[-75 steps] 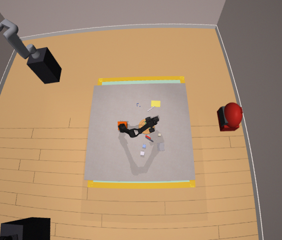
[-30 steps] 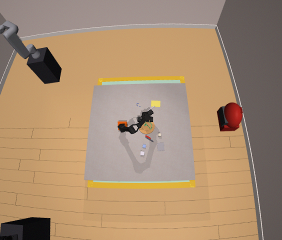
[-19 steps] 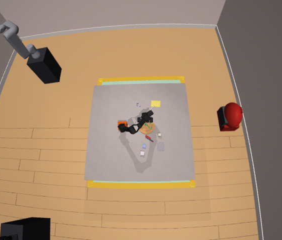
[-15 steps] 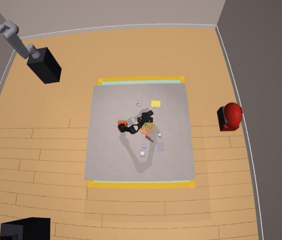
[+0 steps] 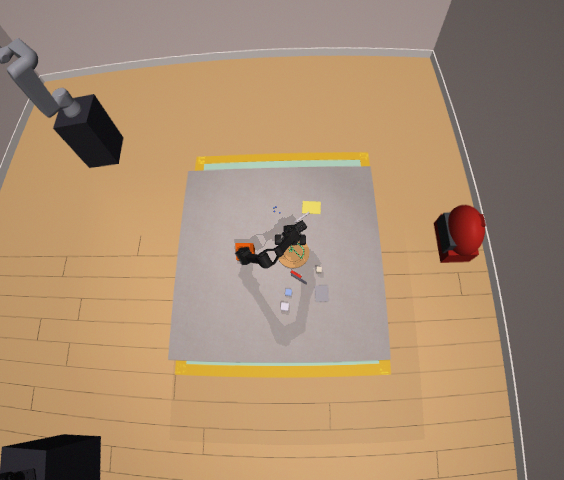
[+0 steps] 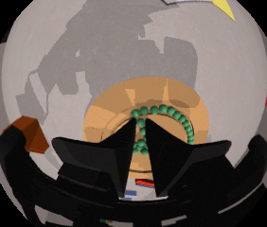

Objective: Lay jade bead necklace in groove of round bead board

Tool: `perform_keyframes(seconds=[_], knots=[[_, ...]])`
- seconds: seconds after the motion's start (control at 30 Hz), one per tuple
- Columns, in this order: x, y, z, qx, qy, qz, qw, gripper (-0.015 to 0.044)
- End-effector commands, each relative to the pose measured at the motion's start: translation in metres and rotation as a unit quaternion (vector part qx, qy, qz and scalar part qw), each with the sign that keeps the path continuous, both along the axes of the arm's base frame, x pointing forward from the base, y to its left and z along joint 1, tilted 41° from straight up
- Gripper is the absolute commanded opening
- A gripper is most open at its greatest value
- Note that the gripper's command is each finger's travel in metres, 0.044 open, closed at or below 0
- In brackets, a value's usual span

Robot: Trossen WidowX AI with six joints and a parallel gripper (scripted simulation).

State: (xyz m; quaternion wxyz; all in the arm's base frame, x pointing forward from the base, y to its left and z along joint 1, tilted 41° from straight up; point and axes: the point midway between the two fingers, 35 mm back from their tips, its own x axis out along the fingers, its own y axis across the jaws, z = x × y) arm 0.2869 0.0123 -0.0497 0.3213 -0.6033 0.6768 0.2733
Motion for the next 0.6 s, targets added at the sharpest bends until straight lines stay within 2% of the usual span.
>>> perform_keyframes(seconds=[0.0, 0.57], knots=[[0.0001, 0.0001, 0.0001, 0.0, 0.0, 0.0, 1.0, 0.0], [-0.0014, 0.0035, 0.0044, -0.002, 0.003, 0.003, 1.0, 0.0]])
